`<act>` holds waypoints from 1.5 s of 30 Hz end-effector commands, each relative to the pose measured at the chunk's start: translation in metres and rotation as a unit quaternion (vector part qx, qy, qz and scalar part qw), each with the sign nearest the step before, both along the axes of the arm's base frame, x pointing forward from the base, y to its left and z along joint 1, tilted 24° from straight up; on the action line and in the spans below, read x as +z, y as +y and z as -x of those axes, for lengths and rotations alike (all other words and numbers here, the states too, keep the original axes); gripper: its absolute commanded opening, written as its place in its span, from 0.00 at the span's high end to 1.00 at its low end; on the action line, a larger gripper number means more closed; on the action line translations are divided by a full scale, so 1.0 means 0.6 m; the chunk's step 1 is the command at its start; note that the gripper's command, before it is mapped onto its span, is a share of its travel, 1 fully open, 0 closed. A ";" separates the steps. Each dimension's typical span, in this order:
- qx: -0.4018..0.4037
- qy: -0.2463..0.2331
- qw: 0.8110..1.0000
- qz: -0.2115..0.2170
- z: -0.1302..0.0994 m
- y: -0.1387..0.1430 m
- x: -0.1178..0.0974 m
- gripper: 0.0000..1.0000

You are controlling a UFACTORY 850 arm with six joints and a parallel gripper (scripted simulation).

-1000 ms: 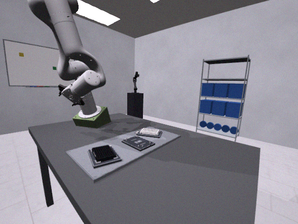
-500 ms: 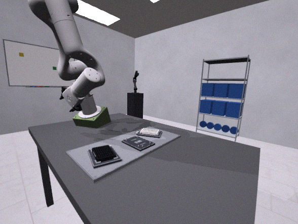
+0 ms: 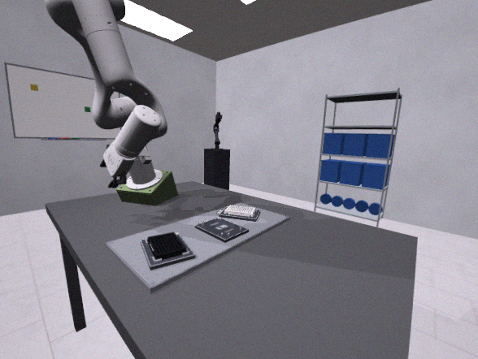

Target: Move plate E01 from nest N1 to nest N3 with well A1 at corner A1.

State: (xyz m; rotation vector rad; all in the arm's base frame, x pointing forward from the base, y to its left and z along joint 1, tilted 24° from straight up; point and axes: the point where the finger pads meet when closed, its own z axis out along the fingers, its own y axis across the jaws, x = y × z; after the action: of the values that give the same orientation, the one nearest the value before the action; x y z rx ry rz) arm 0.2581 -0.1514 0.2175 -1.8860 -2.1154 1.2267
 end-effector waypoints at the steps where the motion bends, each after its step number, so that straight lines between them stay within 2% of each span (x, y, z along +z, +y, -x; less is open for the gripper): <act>1: -0.022 -0.049 0.998 0.031 -0.023 -0.004 -0.010 0.00; 7: -0.063 -0.123 0.988 0.064 -0.044 -0.006 -0.018 0.00; 13: -0.111 -0.202 0.969 0.091 -0.073 -0.006 -0.027 0.00; 16: -0.114 -0.208 0.967 0.093 -0.073 -0.006 -0.027 0.00; 18: -0.132 -0.234 0.958 0.100 -0.089 -0.005 -0.031 0.00; 25: -0.195 -0.322 0.919 0.118 -0.122 -0.001 -0.040 0.00; 31: -0.243 -0.379 0.884 0.124 -0.147 0.004 -0.045 0.00; 33: -0.243 -0.379 0.884 0.124 -0.147 0.004 -0.045 0.00; 36: -0.274 -0.411 0.861 0.125 -0.170 0.011 -0.049 0.00; 40: -0.315 -0.450 0.826 0.123 -0.182 0.015 -0.051 0.00; 41: -0.318 -0.453 0.823 0.123 -0.182 0.015 -0.051 0.00; 45: -0.361 -0.488 0.786 0.118 -0.206 0.025 -0.054 0.00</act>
State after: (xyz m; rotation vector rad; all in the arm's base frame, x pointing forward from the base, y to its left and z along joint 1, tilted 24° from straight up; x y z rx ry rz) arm 0.3682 -0.1415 0.1865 -3.3463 -1.2318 0.4786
